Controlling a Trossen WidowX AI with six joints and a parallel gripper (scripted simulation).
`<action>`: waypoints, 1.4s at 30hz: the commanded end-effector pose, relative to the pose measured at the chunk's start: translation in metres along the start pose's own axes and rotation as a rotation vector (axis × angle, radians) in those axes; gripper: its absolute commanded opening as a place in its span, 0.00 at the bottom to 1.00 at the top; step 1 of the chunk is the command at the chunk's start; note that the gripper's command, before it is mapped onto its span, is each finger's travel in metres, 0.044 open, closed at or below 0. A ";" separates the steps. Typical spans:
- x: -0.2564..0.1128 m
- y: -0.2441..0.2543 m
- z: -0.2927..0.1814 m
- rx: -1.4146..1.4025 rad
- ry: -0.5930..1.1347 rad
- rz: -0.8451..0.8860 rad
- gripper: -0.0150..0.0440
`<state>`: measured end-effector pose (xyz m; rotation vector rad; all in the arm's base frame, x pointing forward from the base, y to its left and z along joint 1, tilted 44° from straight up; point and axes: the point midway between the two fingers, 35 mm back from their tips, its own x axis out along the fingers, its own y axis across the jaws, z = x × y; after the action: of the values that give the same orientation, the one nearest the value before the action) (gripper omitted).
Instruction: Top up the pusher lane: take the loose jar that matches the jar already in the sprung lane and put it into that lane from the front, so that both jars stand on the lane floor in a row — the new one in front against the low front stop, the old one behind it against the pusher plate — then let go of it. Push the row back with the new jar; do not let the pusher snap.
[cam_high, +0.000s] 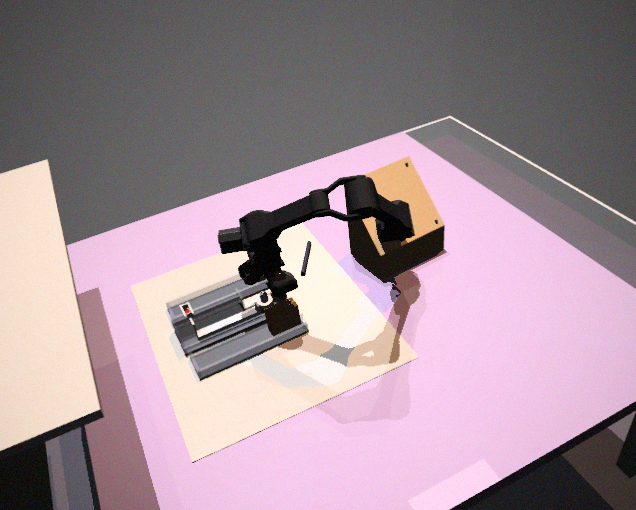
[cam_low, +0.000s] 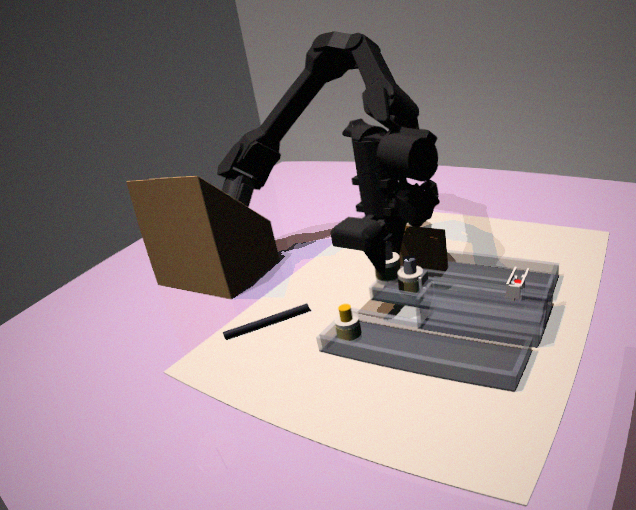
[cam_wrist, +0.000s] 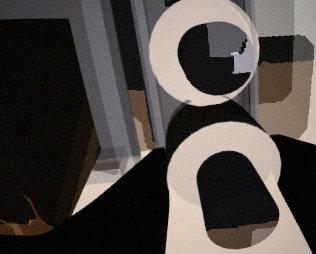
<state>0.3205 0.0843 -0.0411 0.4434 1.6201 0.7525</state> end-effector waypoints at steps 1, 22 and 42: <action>-0.003 0.002 0.009 -0.019 -0.027 0.004 0.25; -0.002 0.002 0.011 -0.019 -0.027 0.005 0.25; -0.002 0.002 0.014 -0.019 -0.027 0.005 0.25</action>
<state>0.3257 0.0858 -0.0421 0.4450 1.6136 0.7529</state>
